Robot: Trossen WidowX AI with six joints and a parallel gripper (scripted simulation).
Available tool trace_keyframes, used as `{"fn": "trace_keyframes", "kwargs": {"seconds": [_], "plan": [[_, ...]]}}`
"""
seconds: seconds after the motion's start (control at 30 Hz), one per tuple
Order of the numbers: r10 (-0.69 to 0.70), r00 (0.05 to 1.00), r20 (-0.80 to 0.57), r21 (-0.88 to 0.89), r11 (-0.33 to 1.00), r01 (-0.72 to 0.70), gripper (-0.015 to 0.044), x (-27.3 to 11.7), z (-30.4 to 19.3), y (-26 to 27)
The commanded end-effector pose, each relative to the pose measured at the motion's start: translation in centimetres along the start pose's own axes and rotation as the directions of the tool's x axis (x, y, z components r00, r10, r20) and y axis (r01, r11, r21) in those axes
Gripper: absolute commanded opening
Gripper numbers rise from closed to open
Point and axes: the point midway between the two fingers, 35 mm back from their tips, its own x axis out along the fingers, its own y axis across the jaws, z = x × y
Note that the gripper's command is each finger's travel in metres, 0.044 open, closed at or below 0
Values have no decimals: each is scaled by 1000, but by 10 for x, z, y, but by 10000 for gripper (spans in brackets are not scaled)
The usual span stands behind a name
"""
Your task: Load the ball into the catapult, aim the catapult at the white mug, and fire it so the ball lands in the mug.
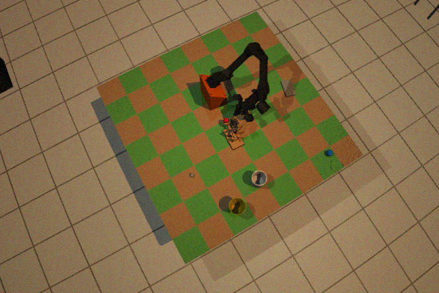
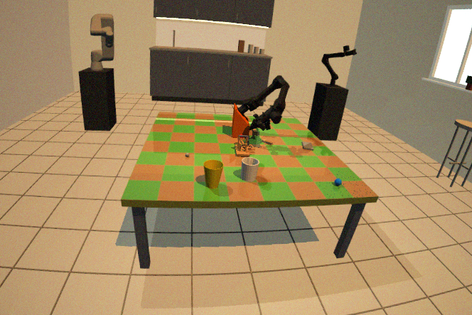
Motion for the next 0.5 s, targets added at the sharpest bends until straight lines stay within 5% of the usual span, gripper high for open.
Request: {"fn": "trace_keyframes", "kwargs": {"seconds": [0.0,0.47], "plan": [[1,1000,-4,4,1000,-1,0,5,4,-1],[1,1000,-3,4,1000,-1,0,21,20,-2]]}}
